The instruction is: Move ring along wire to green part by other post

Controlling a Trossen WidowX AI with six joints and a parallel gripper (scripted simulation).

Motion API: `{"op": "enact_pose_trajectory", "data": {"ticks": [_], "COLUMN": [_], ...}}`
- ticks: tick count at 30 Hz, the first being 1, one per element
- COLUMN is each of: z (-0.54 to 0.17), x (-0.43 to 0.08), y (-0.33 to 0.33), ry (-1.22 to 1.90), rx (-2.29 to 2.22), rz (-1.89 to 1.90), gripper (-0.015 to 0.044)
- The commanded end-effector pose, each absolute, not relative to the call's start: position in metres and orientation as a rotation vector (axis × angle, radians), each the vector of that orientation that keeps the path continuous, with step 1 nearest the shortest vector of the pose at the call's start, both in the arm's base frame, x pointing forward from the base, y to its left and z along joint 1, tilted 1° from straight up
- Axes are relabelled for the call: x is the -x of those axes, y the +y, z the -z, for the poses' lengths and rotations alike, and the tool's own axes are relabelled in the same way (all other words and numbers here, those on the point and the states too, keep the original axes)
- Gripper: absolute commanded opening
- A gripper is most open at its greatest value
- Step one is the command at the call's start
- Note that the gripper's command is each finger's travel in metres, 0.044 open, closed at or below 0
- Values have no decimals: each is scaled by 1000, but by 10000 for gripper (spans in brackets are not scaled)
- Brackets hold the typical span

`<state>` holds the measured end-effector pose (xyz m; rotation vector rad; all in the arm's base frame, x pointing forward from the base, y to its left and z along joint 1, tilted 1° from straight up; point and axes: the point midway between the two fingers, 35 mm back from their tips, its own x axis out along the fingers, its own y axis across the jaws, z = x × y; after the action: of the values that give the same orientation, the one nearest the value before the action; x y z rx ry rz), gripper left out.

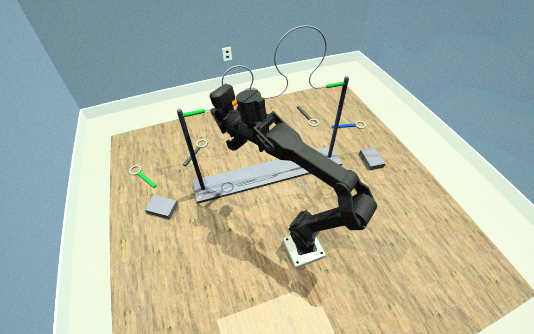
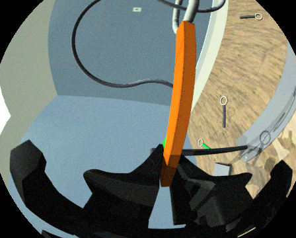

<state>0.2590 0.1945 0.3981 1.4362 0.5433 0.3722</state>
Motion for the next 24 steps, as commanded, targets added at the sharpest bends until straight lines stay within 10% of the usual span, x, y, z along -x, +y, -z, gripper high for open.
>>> {"op": "enact_pose_trajectory", "data": {"ticks": [1, 24], "z": [-414, -460], "x": [-259, -259], "y": [195, 184], "ry": [537, 522], "rx": [-1523, -1755], "rz": [-403, -469], "gripper": [-150, -150]}}
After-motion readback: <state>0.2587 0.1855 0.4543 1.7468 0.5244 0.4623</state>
